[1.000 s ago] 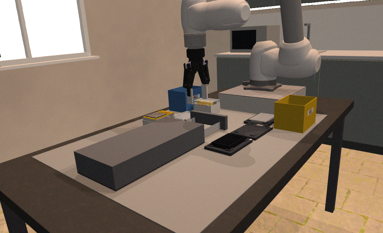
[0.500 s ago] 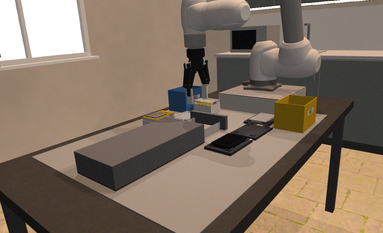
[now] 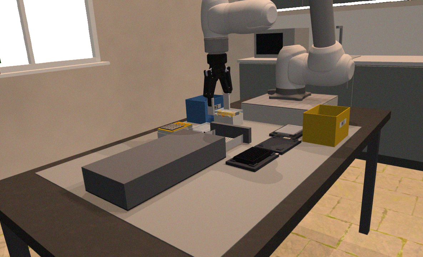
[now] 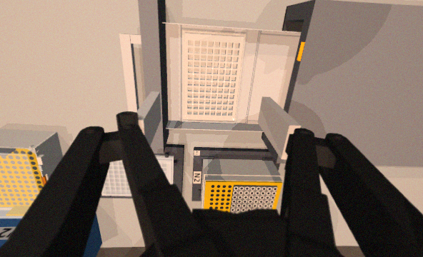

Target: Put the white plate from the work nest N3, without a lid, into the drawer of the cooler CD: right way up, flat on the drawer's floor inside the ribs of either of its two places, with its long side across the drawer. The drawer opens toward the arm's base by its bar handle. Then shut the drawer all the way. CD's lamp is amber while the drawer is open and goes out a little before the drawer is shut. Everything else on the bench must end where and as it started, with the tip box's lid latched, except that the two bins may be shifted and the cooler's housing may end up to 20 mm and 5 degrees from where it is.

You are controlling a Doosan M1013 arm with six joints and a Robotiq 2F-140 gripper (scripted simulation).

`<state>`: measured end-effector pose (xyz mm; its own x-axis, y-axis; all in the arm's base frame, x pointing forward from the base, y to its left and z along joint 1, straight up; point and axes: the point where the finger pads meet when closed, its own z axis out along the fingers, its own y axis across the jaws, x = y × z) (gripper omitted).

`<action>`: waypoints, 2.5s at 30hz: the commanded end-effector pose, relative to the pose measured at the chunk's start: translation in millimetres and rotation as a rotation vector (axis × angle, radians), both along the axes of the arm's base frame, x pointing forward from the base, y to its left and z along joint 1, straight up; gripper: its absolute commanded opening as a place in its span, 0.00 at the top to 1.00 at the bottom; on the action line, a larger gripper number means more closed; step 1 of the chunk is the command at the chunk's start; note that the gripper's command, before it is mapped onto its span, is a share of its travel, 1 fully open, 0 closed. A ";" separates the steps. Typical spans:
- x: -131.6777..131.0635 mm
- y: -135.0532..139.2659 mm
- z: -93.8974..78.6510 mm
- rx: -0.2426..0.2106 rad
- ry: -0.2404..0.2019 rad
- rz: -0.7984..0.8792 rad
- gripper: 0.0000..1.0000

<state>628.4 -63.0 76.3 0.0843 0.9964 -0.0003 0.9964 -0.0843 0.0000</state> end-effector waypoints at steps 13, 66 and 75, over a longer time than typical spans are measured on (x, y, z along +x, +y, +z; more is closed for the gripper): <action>-51.9 4.4 -12.3 0.000 0.000 0.000 0.41; -147.2 12.5 -35.0 0.000 0.000 0.000 1.00; -147.2 12.5 -35.0 0.000 0.000 0.000 1.00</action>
<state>481.2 -50.6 41.2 0.0843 0.9964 -0.0003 0.9964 -0.0843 0.0000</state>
